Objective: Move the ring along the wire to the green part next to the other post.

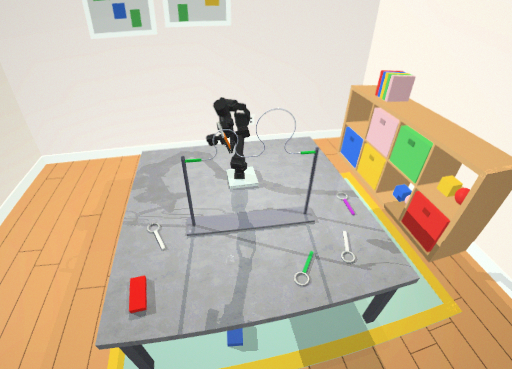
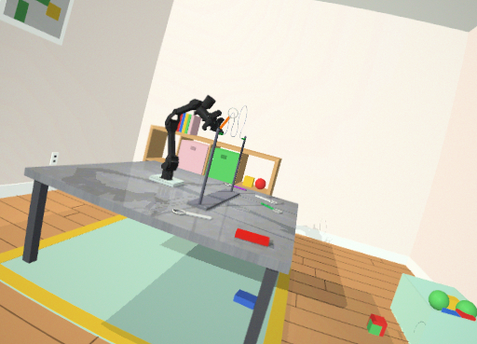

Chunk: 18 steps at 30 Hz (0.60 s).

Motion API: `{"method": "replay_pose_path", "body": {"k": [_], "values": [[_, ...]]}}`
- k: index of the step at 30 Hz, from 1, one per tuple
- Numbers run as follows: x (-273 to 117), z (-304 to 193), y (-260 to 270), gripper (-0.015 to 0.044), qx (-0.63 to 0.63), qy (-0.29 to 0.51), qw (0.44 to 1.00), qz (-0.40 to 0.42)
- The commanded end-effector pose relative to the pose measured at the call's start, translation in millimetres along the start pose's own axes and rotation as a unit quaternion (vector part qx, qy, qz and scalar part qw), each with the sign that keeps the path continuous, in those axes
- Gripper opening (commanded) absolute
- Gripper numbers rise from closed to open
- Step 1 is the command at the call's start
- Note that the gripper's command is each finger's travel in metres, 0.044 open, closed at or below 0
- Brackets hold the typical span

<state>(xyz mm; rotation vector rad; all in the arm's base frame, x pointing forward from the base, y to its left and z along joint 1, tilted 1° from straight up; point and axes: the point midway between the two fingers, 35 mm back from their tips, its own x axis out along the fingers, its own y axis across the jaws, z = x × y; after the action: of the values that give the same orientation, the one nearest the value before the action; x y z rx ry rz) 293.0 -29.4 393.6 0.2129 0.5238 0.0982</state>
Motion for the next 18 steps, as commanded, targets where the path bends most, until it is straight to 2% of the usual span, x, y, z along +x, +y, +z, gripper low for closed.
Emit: {"method": "replay_pose_path", "body": {"k": [1,18], "values": [[0,0,-5,-0.0150,-0.035,-0.004,0.999,-0.021],[0,5,-28,-0.0150,-0.185,-0.022,0.976,-0.114]]}}
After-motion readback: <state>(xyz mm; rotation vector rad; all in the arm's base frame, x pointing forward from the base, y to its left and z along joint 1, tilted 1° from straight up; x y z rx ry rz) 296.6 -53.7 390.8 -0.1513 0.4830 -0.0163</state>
